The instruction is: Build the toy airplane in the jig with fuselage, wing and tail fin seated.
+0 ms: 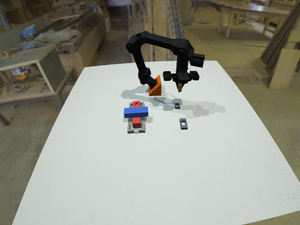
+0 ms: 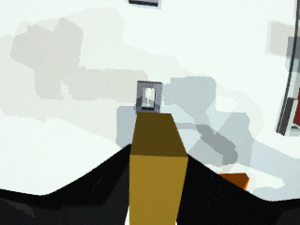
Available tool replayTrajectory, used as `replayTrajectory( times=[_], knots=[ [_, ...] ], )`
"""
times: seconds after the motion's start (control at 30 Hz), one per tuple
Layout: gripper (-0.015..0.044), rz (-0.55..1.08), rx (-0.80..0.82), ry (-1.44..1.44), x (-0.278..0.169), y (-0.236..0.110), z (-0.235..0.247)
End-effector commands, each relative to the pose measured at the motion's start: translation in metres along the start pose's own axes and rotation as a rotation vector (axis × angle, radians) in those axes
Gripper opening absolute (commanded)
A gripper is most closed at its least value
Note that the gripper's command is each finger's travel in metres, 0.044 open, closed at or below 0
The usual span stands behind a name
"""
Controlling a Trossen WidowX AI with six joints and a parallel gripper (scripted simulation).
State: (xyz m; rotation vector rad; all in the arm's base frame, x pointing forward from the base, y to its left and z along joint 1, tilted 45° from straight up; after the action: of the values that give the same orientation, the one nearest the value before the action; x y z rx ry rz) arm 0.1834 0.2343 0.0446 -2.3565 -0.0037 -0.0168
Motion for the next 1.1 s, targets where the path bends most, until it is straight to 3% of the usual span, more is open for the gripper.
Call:
replayTrajectory(
  times=[0.0,1.07],
  knots=[
    [0.0,-0.002,0.013,0.009,-0.001,-0.011,-0.002],
    [0.0,-0.012,0.039,0.002,0.029,-0.003,-0.097]
  ],
)
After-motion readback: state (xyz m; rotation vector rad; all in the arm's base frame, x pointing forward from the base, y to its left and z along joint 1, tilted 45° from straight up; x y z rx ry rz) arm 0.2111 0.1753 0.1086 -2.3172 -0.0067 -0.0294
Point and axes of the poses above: the point midway between the two fingers, 35 mm back from their tips, its own y axis out along the fingers, its own z axis across the jaws, x = y × z, the point moved 7 cm from there along -y, back along the fingers
